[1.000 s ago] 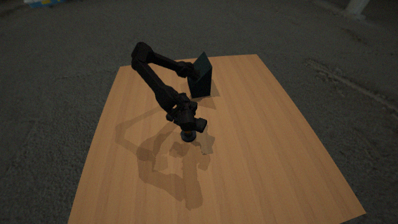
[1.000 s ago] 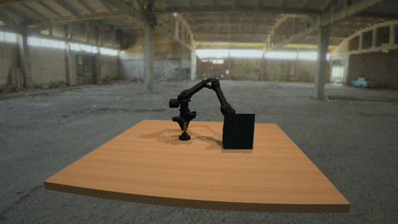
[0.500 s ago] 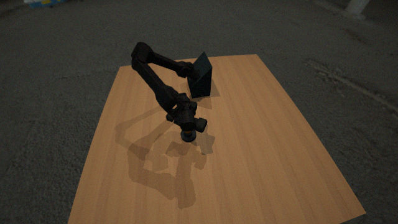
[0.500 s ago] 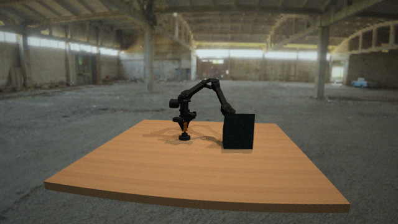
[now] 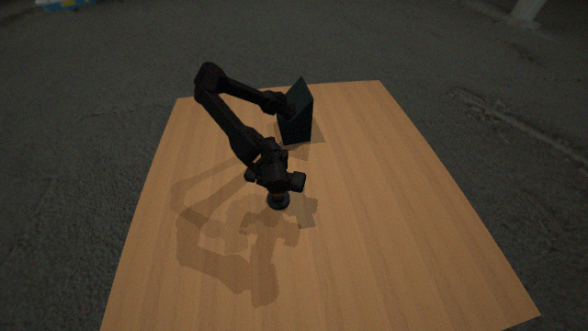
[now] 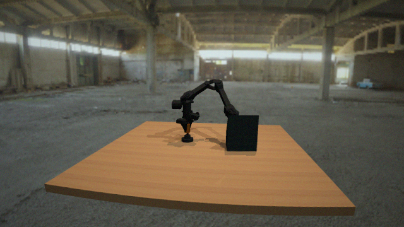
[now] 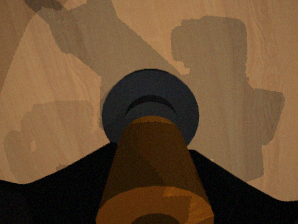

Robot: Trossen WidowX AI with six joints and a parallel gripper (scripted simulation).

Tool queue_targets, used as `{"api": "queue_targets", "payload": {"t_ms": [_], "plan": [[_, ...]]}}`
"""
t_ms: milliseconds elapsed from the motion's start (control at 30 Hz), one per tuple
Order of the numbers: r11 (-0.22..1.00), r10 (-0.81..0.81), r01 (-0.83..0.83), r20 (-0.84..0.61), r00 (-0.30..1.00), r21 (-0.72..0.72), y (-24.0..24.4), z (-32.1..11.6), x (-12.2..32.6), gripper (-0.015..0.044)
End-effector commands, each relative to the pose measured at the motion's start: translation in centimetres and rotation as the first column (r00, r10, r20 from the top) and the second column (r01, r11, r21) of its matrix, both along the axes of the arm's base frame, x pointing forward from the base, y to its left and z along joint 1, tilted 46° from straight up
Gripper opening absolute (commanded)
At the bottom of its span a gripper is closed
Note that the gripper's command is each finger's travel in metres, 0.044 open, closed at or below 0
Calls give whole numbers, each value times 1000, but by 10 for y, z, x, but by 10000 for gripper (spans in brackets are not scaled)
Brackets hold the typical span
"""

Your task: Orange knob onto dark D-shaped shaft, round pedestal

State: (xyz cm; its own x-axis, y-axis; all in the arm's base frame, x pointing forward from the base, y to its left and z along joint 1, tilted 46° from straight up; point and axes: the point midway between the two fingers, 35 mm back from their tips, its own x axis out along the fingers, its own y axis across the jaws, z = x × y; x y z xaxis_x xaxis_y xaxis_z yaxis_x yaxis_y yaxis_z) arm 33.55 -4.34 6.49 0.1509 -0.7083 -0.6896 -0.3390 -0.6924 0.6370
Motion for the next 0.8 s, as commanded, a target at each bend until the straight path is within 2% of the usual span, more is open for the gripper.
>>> {"api": "queue_targets", "payload": {"t_ms": [0,767], "plan": [[999,48,-49,-47,998,-10,-1,0,1,0],[999,48,-49,-47,998,-10,1,0,0,0]]}}
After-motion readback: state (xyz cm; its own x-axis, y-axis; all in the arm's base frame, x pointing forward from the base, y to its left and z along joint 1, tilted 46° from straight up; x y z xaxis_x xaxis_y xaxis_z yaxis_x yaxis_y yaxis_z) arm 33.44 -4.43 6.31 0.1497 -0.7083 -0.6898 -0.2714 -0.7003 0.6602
